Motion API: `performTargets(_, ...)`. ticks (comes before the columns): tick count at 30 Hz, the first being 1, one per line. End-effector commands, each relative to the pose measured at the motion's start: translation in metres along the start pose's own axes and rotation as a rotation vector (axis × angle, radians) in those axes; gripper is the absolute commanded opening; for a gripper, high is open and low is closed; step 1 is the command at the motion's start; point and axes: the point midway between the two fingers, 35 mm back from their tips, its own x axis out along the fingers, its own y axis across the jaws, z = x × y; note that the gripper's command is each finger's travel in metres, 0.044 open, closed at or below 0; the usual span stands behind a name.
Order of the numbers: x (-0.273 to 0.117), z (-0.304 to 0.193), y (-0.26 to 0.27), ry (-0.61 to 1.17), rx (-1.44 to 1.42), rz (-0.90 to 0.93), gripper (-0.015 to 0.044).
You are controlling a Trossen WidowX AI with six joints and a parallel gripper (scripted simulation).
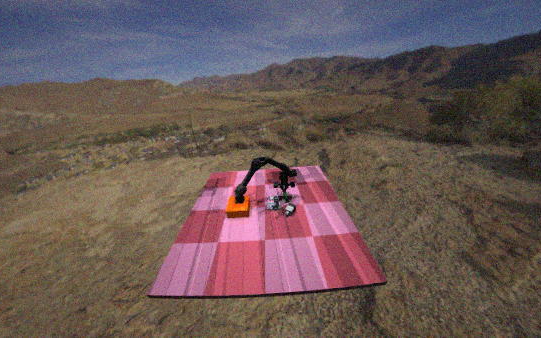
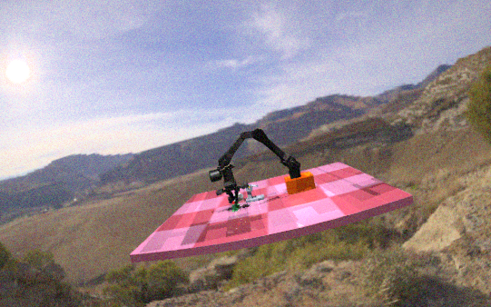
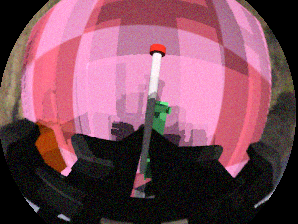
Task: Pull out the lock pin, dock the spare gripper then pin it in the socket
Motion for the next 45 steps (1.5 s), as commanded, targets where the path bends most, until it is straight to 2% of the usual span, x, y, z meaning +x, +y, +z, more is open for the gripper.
performTargets(1, -0.010, 0.001, 0.000, -0.001, 0.000, -0.004, 0.0000)
performTargets(14, -0.006, -0.002, 0.002, 0.004, 0.000, 0.011, 0.0000)
performTargets(34, -0.022, -0.054, -0.013, 0.009, 0.001, 0.009, 0.0000)
performTargets(45, -0.008, -0.055, -0.013, 0.010, 0.000, 0.016, 0.0000)
